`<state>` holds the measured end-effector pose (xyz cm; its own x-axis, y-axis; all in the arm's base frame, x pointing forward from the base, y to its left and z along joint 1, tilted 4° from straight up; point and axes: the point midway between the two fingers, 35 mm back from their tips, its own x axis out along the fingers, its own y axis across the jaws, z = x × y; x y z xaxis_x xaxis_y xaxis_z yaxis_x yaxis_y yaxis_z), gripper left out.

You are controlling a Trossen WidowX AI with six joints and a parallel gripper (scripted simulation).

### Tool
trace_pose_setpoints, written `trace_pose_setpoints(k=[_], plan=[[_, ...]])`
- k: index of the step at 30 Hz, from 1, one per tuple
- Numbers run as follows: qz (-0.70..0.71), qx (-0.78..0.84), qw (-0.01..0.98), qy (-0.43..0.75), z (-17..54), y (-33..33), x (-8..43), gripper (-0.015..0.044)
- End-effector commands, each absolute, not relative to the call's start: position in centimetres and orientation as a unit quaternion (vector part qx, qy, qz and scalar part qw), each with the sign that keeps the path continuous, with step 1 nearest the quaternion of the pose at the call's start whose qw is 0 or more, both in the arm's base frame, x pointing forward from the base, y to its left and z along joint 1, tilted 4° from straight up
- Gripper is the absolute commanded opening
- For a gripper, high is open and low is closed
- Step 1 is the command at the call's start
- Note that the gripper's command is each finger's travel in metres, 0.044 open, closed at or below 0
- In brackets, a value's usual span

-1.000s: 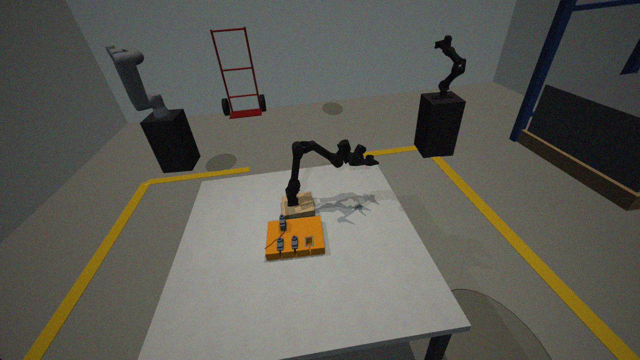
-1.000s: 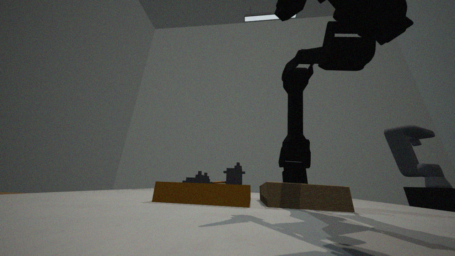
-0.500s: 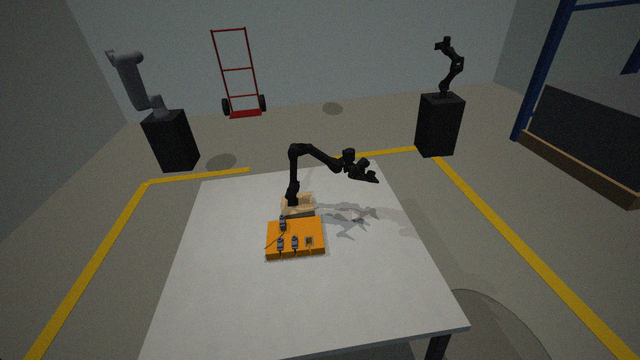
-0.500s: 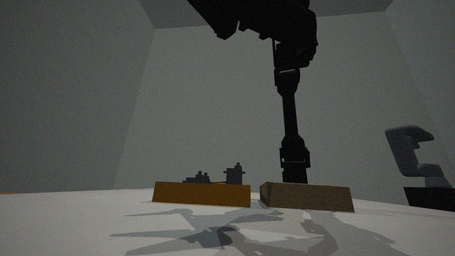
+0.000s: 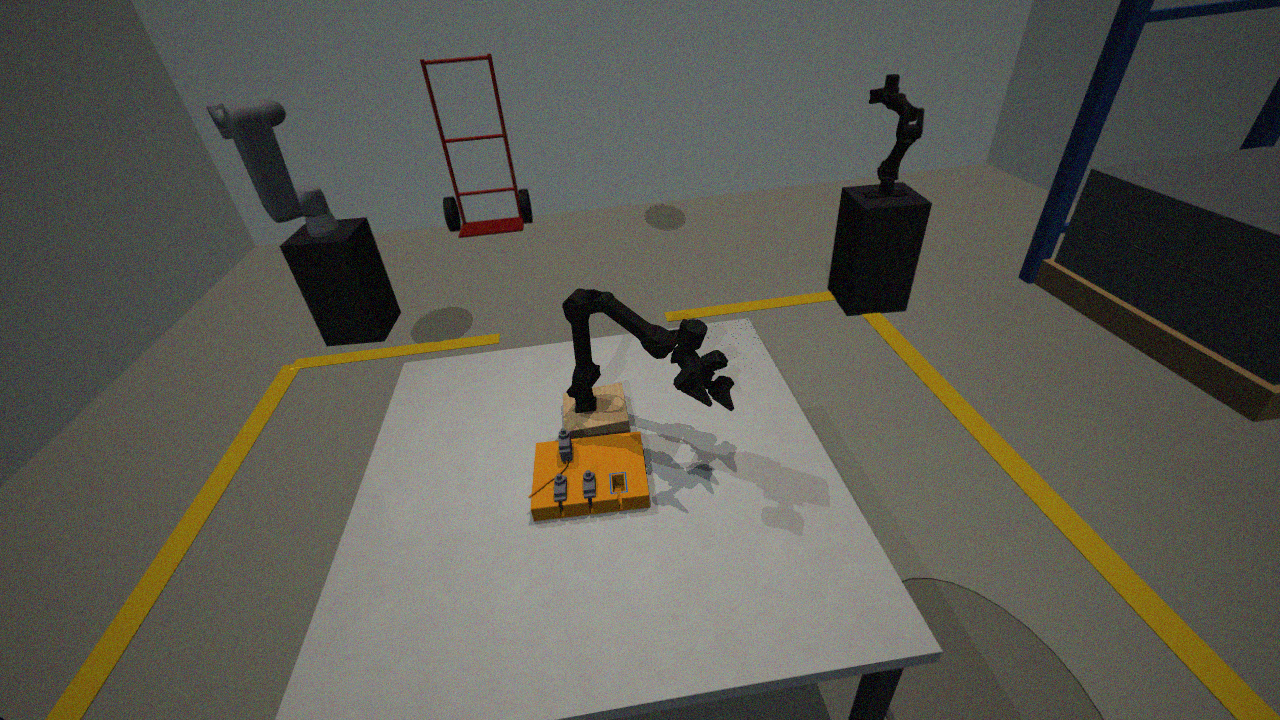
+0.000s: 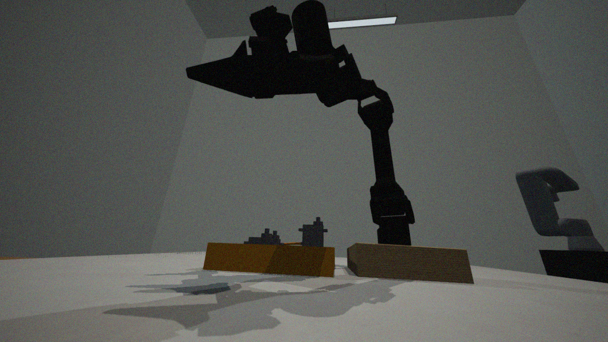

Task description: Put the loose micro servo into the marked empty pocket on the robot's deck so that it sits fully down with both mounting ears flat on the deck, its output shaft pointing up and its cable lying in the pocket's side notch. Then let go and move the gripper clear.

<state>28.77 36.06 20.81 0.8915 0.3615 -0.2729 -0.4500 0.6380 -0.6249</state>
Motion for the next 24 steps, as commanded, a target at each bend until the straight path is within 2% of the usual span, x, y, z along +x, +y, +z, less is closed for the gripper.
trace_pose_setpoints(k=[1, 13, 24], plan=[[0.212, -0.369, 0.899, 0.102, 20.0, 33.3, 30.9, 0.0440], [0.168, -0.380, 0.878, 0.240, 17.1, 23.5, 35.3, 0.0440], [0.122, -0.348, 0.849, 0.378, 14.8, 13.7, 35.8, 0.0440]])
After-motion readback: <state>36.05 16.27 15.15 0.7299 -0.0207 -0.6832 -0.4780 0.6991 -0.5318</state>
